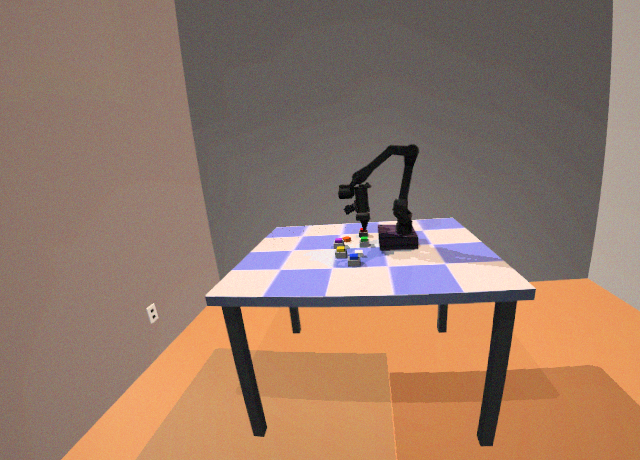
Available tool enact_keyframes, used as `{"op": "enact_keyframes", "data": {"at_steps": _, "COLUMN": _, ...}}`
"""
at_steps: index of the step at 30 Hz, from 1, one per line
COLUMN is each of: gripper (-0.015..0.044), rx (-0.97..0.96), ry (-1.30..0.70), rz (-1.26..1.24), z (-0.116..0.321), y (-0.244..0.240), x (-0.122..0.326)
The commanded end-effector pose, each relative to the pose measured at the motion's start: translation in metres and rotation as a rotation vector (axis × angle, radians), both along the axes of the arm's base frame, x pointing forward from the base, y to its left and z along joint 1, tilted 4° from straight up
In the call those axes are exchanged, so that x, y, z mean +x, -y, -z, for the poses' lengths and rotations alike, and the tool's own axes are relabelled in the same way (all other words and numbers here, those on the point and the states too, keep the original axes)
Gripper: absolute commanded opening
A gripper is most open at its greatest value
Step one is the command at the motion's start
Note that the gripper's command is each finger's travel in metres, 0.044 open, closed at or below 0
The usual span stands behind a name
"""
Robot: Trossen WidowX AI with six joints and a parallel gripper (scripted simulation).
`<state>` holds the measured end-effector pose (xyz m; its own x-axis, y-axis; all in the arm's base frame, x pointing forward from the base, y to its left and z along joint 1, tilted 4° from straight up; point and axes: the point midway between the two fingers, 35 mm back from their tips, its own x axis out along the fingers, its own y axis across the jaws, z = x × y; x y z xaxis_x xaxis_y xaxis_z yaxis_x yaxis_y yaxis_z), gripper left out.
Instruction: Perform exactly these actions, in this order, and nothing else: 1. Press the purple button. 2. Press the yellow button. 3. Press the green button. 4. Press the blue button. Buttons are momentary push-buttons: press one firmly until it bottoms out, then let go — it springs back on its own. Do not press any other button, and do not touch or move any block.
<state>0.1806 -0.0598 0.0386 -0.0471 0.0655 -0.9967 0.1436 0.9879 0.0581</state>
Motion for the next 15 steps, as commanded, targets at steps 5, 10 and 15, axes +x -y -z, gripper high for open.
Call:
{"op": "enact_keyframes", "data": {"at_steps": 5, "gripper": 0.002, "rx": -0.01, "ry": 0.021, "rz": -0.003, "z": -0.051, "y": 0.004, "x": 0.004}}
{"op": "enact_keyframes", "data": {"at_steps": 10, "gripper": 0.002, "rx": -0.015, "ry": 0.029, "rz": -0.006, "z": -0.053, "y": -0.012, "x": 0.021}}
{"op": "enact_keyframes", "data": {"at_steps": 15, "gripper": 0.002, "rx": -0.018, "ry": 0.051, "rz": -0.015, "z": -0.058, "y": -0.061, "x": 0.056}}
